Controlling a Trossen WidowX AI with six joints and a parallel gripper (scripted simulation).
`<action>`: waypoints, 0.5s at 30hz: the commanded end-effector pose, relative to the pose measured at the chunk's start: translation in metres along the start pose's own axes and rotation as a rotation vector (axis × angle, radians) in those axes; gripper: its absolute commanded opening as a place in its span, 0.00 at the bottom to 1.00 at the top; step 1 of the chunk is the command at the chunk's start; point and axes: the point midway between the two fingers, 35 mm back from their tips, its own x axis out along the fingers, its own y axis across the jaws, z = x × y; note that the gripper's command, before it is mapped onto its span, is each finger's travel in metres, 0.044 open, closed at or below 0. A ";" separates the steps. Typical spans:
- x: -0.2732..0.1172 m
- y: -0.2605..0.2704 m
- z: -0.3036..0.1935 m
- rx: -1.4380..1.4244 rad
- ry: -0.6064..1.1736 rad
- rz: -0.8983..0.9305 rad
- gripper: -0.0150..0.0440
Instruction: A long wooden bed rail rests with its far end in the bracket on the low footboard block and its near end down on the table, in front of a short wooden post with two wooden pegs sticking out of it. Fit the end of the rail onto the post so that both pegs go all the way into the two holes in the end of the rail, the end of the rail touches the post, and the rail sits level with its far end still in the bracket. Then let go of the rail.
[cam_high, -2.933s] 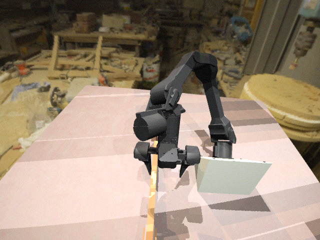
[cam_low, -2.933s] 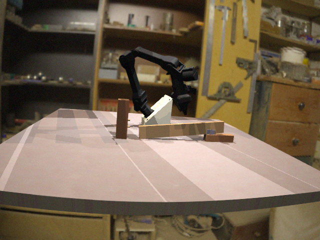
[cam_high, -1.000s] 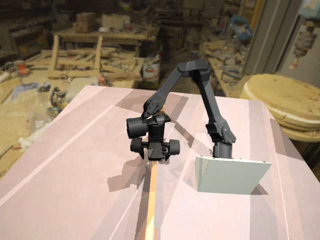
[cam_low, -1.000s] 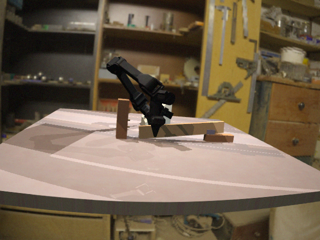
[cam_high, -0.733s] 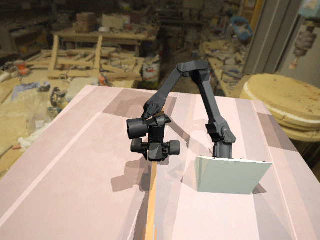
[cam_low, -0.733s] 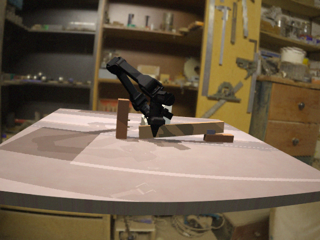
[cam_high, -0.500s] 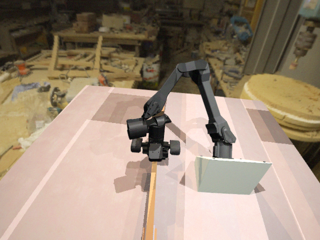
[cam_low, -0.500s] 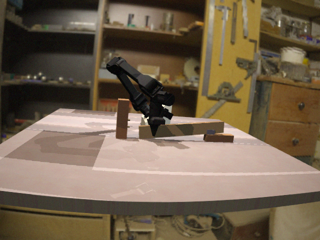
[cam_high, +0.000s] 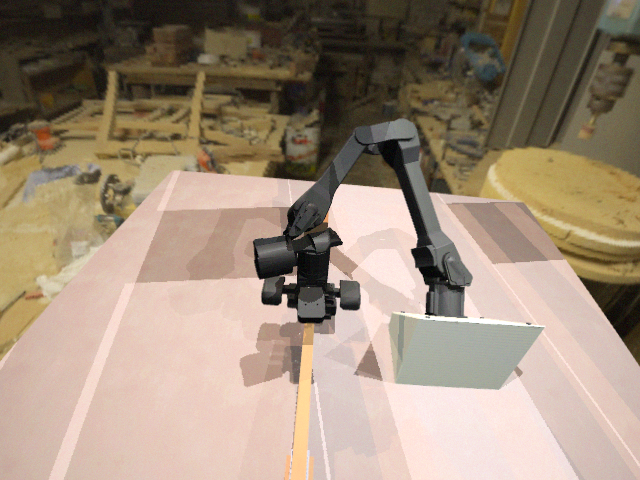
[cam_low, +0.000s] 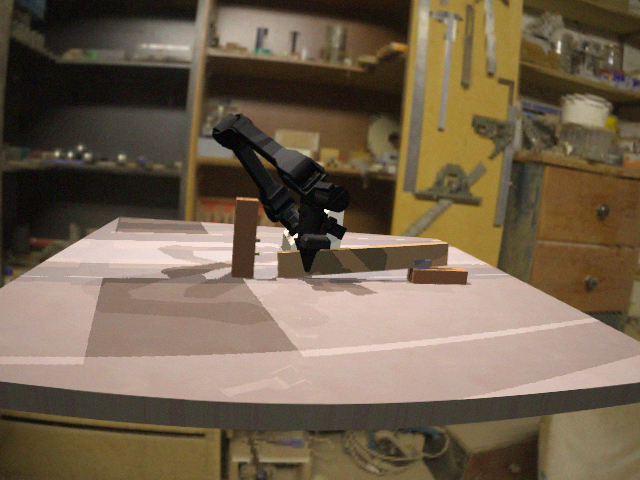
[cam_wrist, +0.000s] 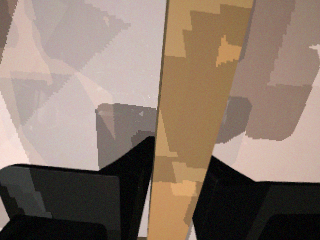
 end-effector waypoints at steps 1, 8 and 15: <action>0.000 0.000 0.000 -0.001 0.003 -0.001 0.25; -0.002 0.000 0.000 -0.001 0.003 -0.001 0.25; -0.005 0.000 0.000 -0.001 0.003 -0.001 0.25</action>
